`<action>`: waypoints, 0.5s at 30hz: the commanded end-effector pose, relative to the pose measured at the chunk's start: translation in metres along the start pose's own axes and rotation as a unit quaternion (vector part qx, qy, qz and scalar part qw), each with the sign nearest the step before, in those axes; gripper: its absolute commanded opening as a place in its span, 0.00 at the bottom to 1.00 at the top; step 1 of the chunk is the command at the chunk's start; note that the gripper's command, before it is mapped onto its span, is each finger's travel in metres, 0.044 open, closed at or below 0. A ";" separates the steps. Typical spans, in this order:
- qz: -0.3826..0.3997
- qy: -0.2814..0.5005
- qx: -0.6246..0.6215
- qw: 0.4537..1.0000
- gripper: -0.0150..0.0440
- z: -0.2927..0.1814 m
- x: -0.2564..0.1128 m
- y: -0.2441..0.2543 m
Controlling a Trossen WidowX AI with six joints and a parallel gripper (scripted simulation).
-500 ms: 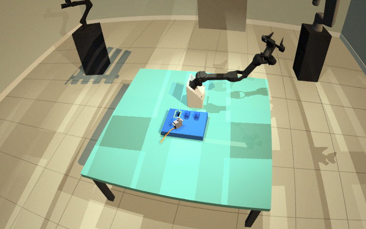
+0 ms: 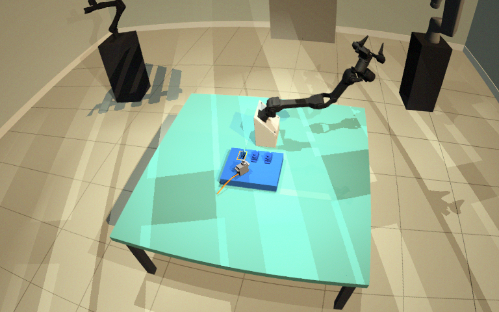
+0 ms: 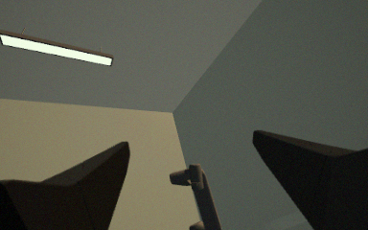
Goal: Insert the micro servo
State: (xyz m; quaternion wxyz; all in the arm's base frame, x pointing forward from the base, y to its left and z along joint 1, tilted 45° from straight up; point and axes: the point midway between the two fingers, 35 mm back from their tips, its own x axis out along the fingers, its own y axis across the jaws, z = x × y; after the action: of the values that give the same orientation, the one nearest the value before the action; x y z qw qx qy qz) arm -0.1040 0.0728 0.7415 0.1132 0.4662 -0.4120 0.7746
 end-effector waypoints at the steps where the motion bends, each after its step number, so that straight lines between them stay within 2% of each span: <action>1: 0.009 -0.045 -0.009 0.999 1.00 0.038 0.005 0.017; 8: 0.015 -0.086 -0.006 0.996 1.00 0.068 0.006 0.031; 15: 0.027 -0.176 -0.033 0.983 1.00 0.137 0.000 0.060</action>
State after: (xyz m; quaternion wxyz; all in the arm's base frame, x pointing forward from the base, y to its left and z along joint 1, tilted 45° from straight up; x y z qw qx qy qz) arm -0.0693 -0.0250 0.7451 0.0545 0.5513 -0.4438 0.7044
